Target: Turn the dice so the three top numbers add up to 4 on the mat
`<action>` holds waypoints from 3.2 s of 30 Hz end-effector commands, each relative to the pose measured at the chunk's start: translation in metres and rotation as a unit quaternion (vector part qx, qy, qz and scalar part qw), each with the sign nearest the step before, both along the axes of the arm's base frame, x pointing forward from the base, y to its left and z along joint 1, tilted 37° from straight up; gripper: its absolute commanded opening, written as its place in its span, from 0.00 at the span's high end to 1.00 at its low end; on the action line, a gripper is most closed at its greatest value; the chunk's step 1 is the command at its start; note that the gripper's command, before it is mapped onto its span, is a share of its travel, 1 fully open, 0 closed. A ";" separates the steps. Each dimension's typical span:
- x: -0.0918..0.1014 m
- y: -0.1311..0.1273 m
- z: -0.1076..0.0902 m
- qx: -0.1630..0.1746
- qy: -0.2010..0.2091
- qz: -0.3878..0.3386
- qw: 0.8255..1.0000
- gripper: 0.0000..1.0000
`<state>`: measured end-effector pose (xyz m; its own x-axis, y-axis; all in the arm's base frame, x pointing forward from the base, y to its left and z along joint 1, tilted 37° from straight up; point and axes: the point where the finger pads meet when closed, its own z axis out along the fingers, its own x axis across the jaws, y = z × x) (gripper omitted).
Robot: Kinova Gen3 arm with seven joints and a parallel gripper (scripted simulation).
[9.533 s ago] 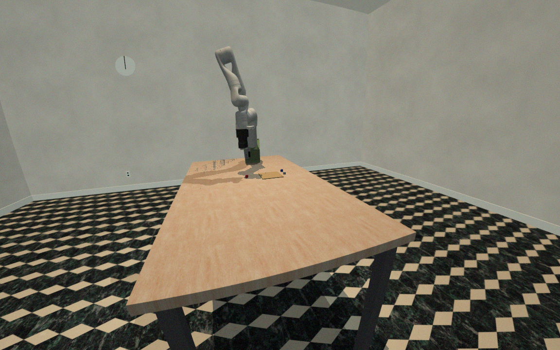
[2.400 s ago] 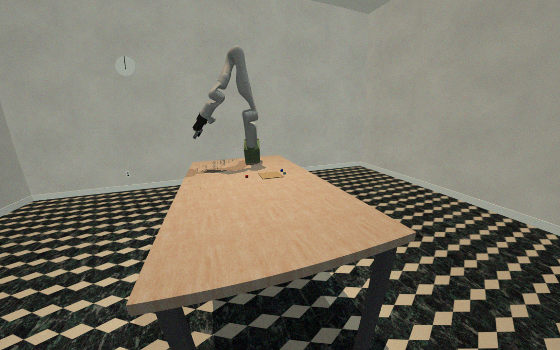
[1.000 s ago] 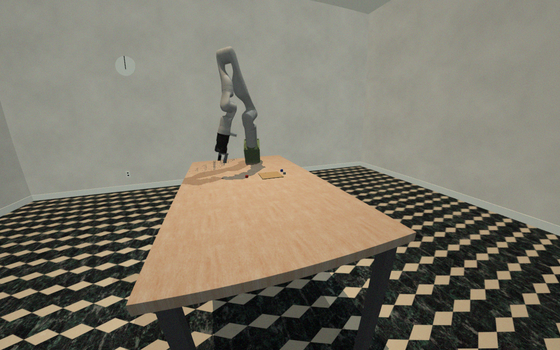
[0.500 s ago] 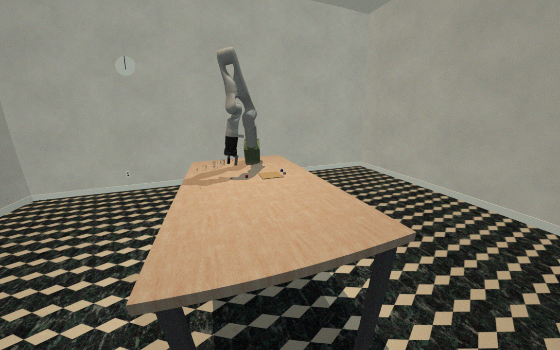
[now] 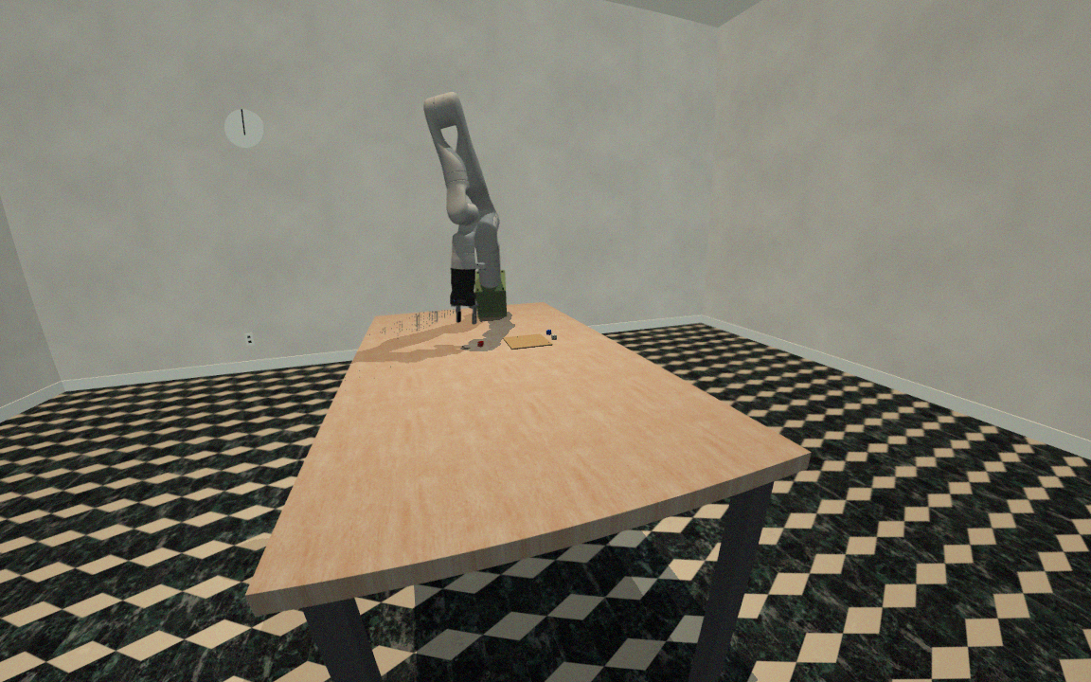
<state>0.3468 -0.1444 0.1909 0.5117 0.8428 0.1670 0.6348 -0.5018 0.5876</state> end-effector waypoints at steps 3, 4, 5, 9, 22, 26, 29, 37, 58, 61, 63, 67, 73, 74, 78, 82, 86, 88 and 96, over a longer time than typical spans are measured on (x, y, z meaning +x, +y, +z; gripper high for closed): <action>0.007 0.016 -0.003 -0.003 0.004 0.026 1.000 0.00; 0.007 0.018 -0.003 -0.004 0.004 0.030 1.000 0.00; 0.008 0.020 -0.003 -0.004 0.005 0.033 0.999 0.00; 0.009 0.024 -0.003 -0.005 0.006 0.039 0.999 0.00; 0.012 0.038 -0.005 -0.007 0.009 0.064 0.998 0.00; 0.012 0.039 -0.005 -0.008 0.010 0.066 0.998 0.00; 0.012 0.041 -0.005 -0.008 0.010 0.068 0.998 0.00; 0.013 0.042 -0.005 -0.008 0.010 0.070 0.997 0.00; 0.013 0.042 -0.005 -0.008 0.010 0.070 0.997 0.36; 0.013 0.042 -0.005 -0.008 0.010 0.070 0.997 0.36; 0.013 0.042 -0.005 -0.008 0.010 0.070 0.997 0.36; 0.013 0.042 -0.005 -0.008 0.010 0.070 0.997 0.36; 0.013 0.042 -0.005 -0.008 0.010 0.070 0.997 0.36; 0.013 0.042 -0.005 -0.008 0.010 0.070 0.997 0.36; 0.013 0.042 -0.005 -0.008 0.010 0.070 0.997 0.36; 0.013 0.042 -0.005 -0.008 0.010 0.070 0.997 0.36; 0.013 0.042 -0.005 -0.008 0.010 0.070 0.997 0.36; 0.013 0.042 -0.005 -0.008 0.010 0.070 0.997 0.36; 0.013 0.042 -0.006 -0.008 0.010 0.071 0.997 0.36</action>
